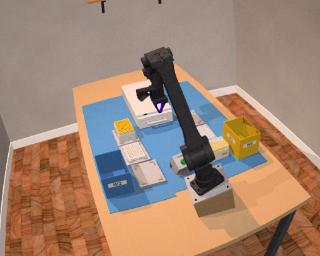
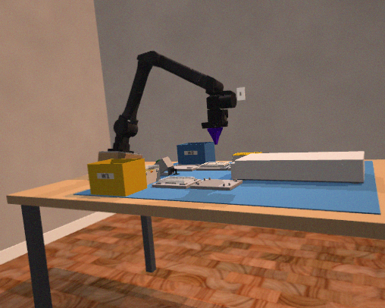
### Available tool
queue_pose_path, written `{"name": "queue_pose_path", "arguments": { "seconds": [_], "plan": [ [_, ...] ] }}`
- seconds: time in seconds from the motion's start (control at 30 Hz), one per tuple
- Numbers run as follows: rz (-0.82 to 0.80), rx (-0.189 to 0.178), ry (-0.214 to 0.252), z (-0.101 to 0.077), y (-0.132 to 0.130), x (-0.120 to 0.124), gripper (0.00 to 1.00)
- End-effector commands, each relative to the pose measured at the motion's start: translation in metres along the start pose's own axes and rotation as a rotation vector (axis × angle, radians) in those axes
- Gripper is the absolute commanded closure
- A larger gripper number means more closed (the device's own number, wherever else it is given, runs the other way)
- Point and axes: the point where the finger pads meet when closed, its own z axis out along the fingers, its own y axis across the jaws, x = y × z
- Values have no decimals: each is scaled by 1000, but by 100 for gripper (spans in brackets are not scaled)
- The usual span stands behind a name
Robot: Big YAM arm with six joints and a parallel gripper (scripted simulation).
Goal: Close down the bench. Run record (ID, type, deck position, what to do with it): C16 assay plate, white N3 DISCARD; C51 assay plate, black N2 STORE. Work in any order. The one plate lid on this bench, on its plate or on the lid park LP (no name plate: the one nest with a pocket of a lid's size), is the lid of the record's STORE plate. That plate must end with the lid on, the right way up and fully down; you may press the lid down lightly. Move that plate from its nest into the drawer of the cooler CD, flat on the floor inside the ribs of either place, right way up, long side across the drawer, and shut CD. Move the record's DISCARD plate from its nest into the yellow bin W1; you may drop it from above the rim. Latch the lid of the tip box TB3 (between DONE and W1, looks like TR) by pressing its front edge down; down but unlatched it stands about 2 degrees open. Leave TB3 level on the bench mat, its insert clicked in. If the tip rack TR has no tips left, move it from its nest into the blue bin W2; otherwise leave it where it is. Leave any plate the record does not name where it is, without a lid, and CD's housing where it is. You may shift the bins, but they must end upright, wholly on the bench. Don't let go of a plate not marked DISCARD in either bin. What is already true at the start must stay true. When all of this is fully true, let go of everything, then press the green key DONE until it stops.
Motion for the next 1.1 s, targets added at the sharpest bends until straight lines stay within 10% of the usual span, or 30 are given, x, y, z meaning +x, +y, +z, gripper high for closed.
{"name": "queue_pose_path", "arguments": {
  "seconds": [0.0, 0.67, 0.7, 1.07],
  "plan": [
    [-13, 78, 3, -31, -27, 1, 100],
    [-13, 78, 3, -31, -27, 1, 100],
    [21, 50, -2, -20, -6, -13, 0],
    [314, 81, -14, -30, -2, -47, 0]
  ]
}}
